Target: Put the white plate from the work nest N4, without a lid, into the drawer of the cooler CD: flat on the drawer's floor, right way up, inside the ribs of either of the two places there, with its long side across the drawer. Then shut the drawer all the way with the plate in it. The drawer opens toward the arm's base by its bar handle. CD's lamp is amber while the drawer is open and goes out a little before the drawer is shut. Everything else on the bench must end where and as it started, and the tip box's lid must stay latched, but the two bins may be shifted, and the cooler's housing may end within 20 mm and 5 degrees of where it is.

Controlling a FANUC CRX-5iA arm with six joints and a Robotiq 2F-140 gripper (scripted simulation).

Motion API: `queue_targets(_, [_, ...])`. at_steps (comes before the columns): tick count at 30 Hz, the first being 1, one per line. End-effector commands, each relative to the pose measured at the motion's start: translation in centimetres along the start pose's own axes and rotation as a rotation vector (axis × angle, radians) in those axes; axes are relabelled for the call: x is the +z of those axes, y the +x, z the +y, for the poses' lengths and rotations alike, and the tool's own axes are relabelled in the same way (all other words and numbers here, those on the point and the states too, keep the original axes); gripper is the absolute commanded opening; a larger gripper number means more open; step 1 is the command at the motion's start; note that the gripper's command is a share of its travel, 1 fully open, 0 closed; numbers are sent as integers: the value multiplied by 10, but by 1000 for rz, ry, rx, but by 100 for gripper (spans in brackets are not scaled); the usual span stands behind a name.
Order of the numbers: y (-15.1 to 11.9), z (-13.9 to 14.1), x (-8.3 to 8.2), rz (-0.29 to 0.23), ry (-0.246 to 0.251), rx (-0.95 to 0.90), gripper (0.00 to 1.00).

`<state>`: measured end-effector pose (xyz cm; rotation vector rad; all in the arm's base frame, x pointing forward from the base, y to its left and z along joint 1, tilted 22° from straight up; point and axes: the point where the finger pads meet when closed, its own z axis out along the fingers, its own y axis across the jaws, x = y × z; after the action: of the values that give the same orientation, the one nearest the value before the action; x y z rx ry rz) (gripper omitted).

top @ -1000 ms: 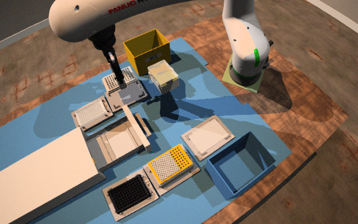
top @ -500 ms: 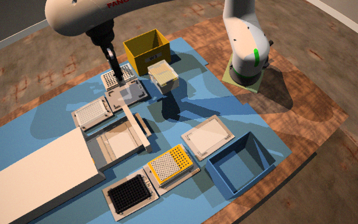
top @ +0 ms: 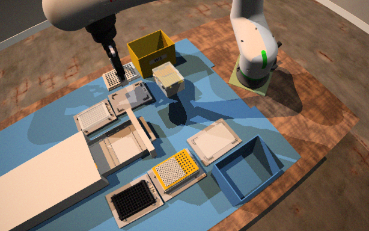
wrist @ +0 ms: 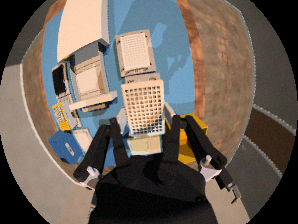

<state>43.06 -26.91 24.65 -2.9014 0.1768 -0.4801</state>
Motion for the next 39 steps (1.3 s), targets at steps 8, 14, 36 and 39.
queue_targets(8, [1, -2, -2, 0, 0, -33, 0])
queue_targets(14, [6, -12, -2, 0, 0, -167, 0])
queue_targets(36, [30, -60, -2, 0, 0, -833, 0])
queue_targets(39, [33, -67, -2, 0, 0, -933, 0])
